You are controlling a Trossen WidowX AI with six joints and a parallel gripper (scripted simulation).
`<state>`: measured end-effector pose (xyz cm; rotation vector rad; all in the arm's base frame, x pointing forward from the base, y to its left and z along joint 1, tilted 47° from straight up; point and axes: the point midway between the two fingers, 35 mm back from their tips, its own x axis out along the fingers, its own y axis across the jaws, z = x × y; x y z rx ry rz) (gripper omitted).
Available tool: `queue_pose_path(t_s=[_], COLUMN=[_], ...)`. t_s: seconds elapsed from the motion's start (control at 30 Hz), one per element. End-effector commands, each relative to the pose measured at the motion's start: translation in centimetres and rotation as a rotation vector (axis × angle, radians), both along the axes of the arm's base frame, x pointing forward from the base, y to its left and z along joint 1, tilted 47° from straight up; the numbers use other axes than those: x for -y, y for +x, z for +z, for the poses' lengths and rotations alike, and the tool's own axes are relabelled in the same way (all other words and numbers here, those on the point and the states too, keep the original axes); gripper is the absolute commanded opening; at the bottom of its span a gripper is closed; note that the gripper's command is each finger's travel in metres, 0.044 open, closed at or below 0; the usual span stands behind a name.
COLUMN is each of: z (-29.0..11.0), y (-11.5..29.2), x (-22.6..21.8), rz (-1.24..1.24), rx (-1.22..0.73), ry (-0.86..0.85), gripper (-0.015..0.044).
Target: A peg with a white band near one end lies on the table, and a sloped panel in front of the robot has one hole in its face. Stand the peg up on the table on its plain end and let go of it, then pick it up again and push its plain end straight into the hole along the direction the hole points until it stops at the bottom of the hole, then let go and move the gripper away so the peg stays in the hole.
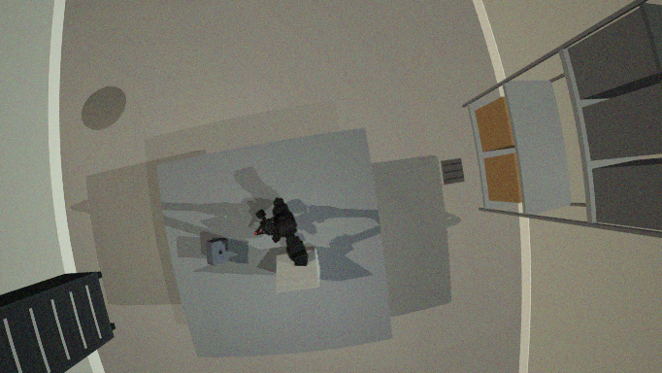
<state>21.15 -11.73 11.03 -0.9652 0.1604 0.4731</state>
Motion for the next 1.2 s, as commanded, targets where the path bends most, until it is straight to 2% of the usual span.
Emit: queue_pose_path(t_s=[0.0, 0.87, 0.9, 1.0, 1.17], z=[-0.07, 0.47, 0.55, 0.57, 0.57], y=[-0.01, 0.16, 0.15, 0.16, 0.16], x=[0.26, 0.81, 0.58, 0.59, 0.59], rz=[0.000, 0.013, 0.014, 0.014, 0.014], rx=[0.000, 0.021, 0.022, 0.023, 0.023], ry=[0.000, -0.009, -0.010, -0.010, -0.010], gripper=[0.0049, 0.0049, 0.0054, 0.0130, 0.0130])
